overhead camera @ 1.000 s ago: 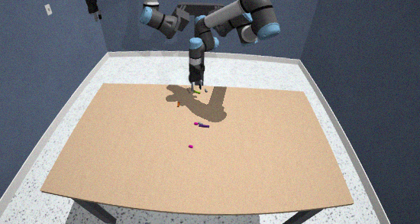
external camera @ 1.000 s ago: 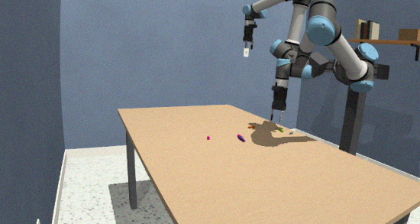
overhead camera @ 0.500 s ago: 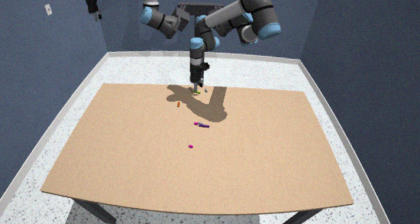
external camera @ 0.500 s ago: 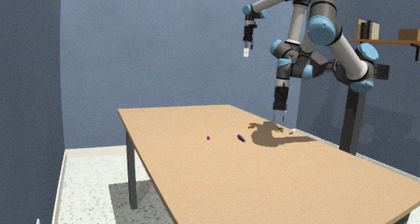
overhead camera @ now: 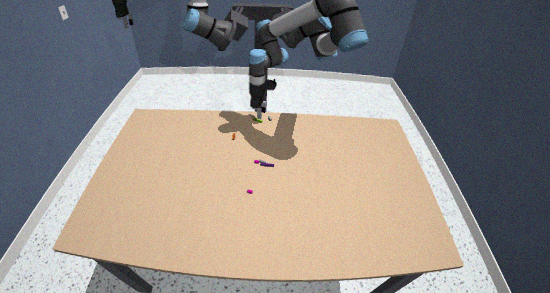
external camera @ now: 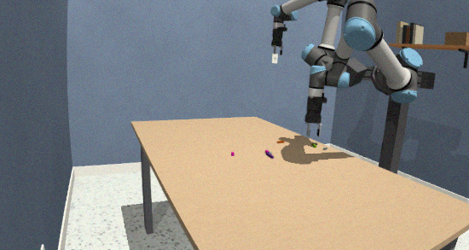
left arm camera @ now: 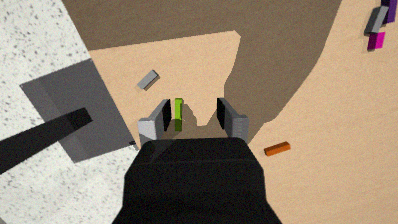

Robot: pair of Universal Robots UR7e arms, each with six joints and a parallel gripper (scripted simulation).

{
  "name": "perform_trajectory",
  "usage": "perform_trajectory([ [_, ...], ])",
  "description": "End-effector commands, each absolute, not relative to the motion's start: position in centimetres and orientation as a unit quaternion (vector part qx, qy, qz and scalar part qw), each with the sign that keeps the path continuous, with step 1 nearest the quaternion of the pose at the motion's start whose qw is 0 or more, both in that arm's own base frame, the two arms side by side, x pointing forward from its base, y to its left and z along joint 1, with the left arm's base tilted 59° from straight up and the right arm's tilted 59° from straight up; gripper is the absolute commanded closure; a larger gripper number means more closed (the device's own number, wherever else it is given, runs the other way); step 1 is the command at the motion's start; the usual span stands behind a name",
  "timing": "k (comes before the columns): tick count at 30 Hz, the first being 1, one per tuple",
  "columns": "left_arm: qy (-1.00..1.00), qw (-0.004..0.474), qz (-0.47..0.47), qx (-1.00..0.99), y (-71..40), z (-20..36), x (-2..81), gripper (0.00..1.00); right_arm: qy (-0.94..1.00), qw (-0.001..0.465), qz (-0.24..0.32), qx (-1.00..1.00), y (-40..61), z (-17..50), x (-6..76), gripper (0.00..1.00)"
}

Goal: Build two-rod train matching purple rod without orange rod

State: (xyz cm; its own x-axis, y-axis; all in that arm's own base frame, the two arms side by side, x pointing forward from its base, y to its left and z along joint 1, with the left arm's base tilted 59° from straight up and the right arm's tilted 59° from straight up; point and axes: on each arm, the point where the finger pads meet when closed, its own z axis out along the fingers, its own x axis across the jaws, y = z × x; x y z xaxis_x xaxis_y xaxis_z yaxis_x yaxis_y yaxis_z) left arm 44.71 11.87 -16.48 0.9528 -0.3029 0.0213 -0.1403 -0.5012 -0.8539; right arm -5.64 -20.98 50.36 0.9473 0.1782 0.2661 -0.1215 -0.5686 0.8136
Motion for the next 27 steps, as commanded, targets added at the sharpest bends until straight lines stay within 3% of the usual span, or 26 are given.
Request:
perform_trajectory([
  [1,0.086,0.481,-0.107,-0.866,11.95,-16.39,44.46,0.0,0.016,0.465,0.162,0.87,-20.95,50.41,-5.66,0.0],
  [27,0.003,0.468,-0.152,-0.87,12.19,-16.33,43.87,0.0,0.016,0.465,0.162,0.87,-20.95,50.41,-5.66,0.0],
])
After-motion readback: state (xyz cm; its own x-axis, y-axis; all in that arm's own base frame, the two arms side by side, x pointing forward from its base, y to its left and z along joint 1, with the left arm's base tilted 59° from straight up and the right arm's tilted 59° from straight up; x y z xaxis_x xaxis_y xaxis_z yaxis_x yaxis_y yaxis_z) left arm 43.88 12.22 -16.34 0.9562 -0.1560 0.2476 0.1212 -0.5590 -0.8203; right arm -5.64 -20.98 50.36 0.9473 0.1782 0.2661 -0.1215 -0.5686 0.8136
